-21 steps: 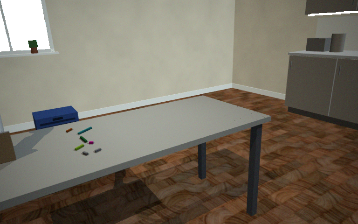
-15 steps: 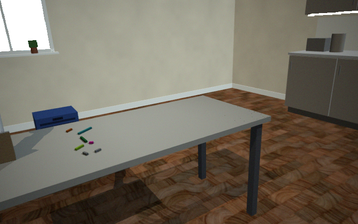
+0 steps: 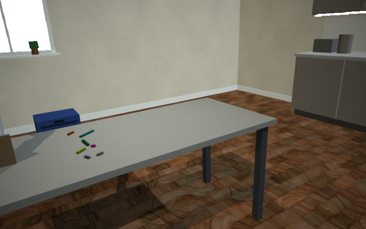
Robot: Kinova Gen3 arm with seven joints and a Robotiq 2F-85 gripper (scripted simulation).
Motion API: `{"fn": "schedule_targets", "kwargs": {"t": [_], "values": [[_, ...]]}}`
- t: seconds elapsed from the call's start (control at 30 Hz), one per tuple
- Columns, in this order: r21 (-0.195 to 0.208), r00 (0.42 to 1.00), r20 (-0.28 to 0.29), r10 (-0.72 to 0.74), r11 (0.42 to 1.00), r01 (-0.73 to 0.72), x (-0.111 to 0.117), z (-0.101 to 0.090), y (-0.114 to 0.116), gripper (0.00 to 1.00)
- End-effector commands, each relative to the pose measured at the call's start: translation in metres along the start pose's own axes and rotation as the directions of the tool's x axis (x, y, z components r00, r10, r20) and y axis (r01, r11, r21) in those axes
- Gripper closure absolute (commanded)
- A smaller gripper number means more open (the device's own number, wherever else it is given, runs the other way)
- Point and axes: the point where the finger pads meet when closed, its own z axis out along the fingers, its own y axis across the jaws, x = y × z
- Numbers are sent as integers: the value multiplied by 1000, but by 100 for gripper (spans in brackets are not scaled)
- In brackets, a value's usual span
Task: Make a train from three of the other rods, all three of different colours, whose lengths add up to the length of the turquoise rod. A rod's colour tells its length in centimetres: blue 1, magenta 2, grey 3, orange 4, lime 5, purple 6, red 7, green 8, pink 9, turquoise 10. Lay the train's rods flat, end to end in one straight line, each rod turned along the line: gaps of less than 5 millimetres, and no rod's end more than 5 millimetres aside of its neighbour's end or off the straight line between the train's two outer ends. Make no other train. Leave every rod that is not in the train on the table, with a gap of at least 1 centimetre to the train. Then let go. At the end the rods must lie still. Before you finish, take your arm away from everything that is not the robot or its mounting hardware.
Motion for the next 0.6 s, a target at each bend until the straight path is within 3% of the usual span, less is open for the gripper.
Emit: {"fn": "schedule_targets", "kwargs": {"t": [0.0, 0.4, 0.57], "values": [[1, 1000, 0, -1, 1000, 1, 0, -1, -1, 0], [2, 1000, -15, -19, 1000, 19, 9, -18, 0, 0], [2, 998, -36, -42, 999, 42, 20, -40, 3, 0]]}}
